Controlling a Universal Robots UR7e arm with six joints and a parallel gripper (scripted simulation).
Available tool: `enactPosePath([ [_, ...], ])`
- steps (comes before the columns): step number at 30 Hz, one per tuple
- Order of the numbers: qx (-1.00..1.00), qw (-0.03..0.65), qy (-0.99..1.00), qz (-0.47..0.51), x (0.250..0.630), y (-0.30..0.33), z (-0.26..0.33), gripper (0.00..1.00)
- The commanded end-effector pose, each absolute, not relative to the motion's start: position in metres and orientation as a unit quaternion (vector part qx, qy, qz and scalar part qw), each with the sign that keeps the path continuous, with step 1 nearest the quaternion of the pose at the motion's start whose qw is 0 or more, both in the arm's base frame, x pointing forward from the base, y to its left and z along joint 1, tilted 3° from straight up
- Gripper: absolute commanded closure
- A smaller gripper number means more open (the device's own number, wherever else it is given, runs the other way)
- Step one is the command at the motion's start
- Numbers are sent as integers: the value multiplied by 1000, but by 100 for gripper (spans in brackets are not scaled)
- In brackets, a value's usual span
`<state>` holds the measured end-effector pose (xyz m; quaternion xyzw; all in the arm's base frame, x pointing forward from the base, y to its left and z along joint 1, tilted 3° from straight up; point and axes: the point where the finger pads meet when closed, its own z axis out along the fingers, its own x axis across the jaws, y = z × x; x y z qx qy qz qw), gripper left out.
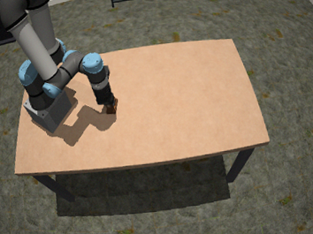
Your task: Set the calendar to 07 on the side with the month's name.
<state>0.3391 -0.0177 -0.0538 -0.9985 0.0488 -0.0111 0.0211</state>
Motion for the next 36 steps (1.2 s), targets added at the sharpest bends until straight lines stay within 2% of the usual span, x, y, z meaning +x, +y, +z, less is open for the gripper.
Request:
enactPosePath([
  [1, -999, 21, 49, -12, 339, -18, -54, 40],
  [36, -999, 21, 49, -12, 340, -18, -62, 40],
])
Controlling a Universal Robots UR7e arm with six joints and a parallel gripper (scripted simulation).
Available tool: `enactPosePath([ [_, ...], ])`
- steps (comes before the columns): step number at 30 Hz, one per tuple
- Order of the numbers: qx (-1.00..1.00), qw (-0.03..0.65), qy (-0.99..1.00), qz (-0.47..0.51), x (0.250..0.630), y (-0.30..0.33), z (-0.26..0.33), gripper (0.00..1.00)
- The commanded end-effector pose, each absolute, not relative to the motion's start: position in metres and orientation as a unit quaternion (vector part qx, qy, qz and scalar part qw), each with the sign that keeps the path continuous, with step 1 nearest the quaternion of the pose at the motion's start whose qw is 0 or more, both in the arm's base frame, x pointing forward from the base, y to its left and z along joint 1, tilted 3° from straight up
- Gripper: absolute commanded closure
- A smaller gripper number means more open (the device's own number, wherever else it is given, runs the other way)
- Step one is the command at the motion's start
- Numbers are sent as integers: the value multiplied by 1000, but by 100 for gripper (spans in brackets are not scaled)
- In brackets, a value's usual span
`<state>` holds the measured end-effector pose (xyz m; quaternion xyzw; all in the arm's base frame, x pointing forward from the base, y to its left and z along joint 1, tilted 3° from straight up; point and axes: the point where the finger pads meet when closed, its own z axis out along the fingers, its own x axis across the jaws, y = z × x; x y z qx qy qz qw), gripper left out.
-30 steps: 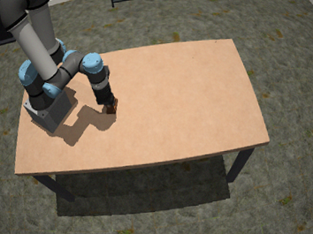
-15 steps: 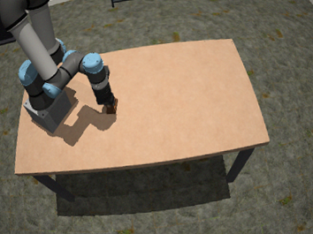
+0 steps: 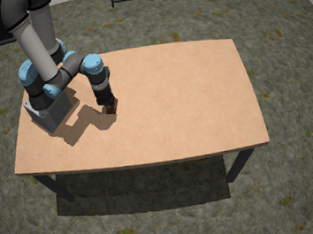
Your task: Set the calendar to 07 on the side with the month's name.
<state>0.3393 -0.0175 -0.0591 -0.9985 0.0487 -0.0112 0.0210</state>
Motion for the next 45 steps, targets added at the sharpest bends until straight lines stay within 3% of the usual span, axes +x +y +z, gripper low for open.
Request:
enactPosePath([
  [1, -999, 21, 49, -12, 340, -17, -63, 40],
  [45, -999, 21, 49, -12, 340, -17, -79, 40],
])
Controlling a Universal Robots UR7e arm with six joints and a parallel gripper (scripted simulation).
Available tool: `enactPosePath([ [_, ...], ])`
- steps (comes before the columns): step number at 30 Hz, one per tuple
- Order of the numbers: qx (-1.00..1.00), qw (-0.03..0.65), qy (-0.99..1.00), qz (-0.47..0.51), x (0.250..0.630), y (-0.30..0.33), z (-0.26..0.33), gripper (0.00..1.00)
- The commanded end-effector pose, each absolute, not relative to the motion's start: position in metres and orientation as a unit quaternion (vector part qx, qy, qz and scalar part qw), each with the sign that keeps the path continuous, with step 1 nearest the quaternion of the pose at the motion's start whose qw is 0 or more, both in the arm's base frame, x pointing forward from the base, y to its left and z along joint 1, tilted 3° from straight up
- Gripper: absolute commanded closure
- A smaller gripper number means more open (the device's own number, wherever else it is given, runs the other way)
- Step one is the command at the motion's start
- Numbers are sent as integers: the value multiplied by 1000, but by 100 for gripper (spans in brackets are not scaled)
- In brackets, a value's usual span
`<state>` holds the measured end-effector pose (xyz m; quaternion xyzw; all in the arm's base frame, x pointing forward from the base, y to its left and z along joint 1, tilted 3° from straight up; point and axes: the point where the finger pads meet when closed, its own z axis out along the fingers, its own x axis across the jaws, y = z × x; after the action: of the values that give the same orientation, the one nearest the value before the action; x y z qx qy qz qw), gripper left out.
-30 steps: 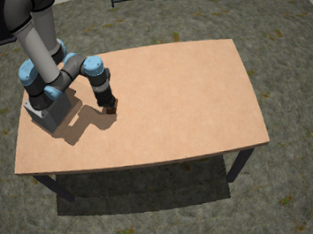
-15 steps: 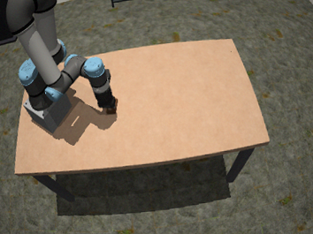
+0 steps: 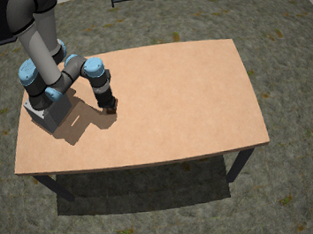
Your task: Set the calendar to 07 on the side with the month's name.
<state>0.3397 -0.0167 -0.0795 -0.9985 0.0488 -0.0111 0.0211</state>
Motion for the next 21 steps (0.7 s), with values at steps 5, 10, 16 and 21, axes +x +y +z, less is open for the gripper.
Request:
enactPosePath([
  [5, -999, 21, 49, -12, 340, -17, -79, 40],
  [10, -999, 21, 49, -12, 340, -17, -79, 40],
  [16, -999, 21, 49, -12, 340, -17, -80, 40],
  [21, -999, 21, 49, -12, 340, -17, -81, 40],
])
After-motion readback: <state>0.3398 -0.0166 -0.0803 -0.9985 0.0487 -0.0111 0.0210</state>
